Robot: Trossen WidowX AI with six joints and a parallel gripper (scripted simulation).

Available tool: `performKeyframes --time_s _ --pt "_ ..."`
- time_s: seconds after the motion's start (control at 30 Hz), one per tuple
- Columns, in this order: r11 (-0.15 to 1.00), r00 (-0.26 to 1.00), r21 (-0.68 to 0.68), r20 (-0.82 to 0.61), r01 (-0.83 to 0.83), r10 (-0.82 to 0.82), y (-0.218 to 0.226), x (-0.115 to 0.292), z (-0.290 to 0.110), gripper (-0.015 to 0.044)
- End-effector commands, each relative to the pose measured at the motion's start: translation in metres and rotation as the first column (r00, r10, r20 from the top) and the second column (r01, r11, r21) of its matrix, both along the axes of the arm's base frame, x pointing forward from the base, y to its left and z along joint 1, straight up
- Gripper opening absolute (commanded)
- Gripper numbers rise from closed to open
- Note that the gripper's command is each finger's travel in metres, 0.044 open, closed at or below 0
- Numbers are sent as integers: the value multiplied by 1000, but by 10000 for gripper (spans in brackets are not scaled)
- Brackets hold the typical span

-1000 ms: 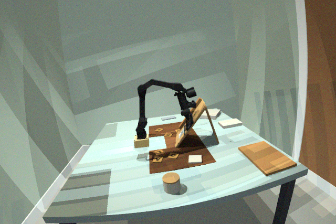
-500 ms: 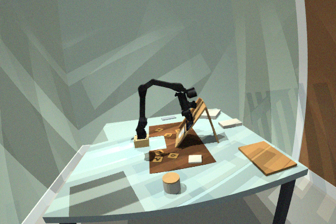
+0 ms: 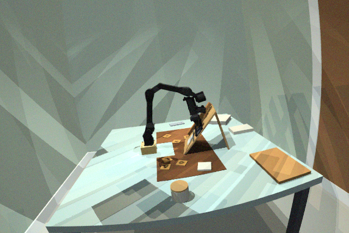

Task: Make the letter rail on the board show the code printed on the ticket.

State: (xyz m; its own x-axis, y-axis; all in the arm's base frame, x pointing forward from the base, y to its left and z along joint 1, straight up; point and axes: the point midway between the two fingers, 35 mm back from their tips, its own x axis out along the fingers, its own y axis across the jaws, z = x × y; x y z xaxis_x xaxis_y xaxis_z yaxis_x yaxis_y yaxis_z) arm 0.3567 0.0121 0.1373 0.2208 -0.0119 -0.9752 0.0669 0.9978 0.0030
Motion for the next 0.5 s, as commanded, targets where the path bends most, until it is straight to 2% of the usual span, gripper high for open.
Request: performKeyframes --time_s 0.0,0.47 --pt "1000 1000 1 -1 4 -4 2 0 0 0" --pt "1000 1000 1 0 4 -4 7 1 0 0"
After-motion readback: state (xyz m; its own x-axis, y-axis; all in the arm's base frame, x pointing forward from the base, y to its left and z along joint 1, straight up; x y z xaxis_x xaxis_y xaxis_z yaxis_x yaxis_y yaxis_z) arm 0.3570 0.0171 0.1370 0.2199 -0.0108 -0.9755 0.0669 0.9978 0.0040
